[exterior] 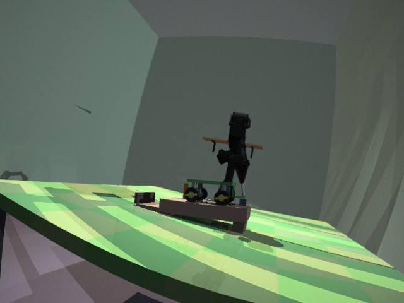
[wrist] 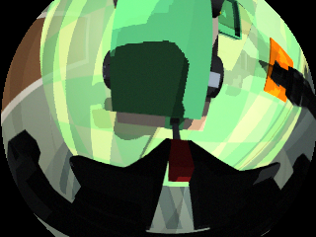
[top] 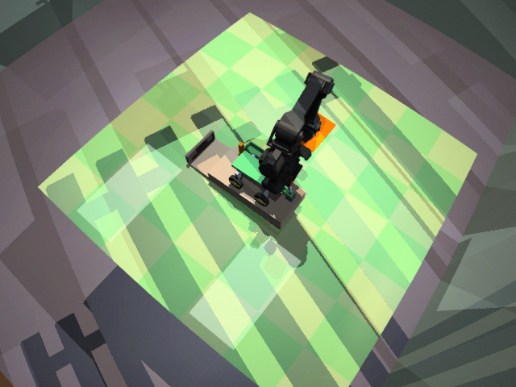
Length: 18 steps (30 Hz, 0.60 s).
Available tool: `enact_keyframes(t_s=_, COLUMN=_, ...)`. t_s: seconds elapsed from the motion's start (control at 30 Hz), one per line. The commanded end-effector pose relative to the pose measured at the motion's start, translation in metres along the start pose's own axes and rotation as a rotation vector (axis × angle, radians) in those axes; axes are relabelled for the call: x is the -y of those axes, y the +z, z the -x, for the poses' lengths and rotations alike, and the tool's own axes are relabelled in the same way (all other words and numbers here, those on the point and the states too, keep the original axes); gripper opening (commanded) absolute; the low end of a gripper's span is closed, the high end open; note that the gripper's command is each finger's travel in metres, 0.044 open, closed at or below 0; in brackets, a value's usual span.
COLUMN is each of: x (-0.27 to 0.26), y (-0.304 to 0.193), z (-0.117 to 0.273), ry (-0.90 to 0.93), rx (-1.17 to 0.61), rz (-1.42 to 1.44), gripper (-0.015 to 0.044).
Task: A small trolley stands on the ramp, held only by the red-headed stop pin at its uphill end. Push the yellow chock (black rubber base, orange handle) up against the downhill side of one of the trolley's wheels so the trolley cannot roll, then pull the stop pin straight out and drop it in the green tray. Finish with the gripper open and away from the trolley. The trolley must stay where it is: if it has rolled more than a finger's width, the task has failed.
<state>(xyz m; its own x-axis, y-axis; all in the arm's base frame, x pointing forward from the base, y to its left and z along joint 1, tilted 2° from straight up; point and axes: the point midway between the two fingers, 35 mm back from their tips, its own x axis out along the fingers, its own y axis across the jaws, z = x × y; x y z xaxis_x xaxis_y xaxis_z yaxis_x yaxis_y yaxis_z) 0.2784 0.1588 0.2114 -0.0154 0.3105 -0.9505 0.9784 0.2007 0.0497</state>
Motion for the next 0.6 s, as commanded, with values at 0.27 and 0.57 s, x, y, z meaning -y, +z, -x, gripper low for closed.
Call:
enact_keyframes(t_s=0.27, x=-0.001, y=-0.011, z=0.004, ry=0.000, rx=-0.007, rz=0.005, gripper=0.0000)
enact_keyframes(t_s=0.57, x=-0.001, y=-0.026, z=0.003, ry=0.000, rx=-0.009, rz=0.005, gripper=0.0000)
